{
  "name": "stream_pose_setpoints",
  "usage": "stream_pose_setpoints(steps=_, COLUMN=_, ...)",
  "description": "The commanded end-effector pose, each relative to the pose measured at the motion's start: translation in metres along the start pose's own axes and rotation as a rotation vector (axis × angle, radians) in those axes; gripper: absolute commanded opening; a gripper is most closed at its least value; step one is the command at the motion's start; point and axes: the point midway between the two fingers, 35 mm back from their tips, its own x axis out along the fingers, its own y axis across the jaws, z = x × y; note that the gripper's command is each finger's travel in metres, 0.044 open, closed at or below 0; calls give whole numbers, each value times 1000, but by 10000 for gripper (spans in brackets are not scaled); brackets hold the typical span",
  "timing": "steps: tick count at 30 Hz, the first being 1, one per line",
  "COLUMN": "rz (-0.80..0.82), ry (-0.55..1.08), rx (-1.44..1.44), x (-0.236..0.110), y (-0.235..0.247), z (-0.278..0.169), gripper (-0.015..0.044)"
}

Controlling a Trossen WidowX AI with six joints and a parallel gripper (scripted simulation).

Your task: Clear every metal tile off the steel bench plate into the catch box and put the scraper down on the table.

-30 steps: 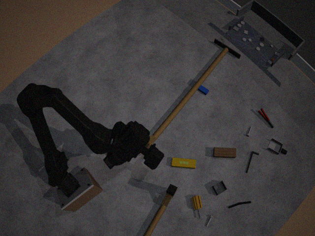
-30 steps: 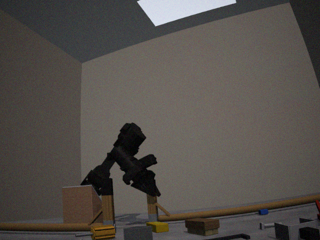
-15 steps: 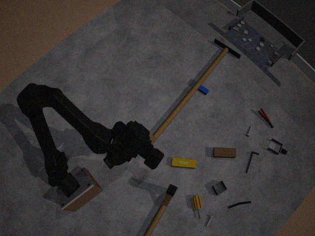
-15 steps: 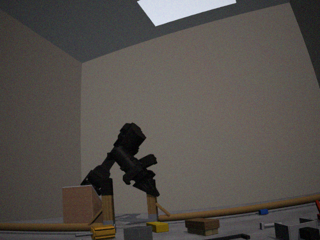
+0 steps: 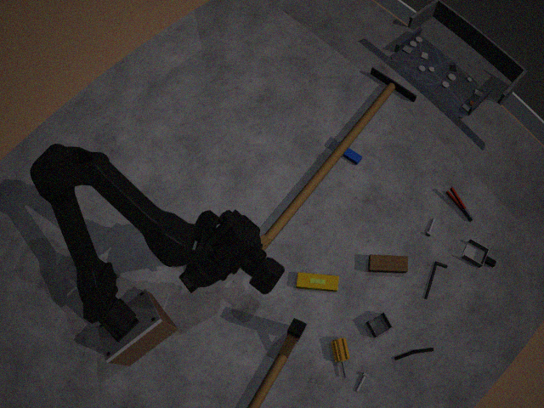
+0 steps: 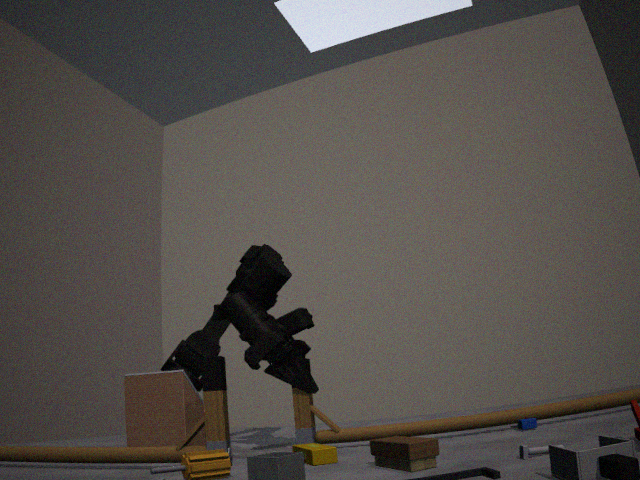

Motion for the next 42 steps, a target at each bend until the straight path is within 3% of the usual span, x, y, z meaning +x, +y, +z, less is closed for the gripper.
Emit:
stream_pose_setpoints(steps=1, rz=-20, ry=-5, rx=6, x=-2, y=-9, z=3, gripper=0)
stream_pose_setpoints(steps=32, rz=-81, ry=-4, rx=83, x=-5, y=-46, z=0, gripper=0)
stream_pose_setpoints(steps=42, rz=-102, ry=-3, rx=113, x=-6, y=-39, z=-1, gripper=0)
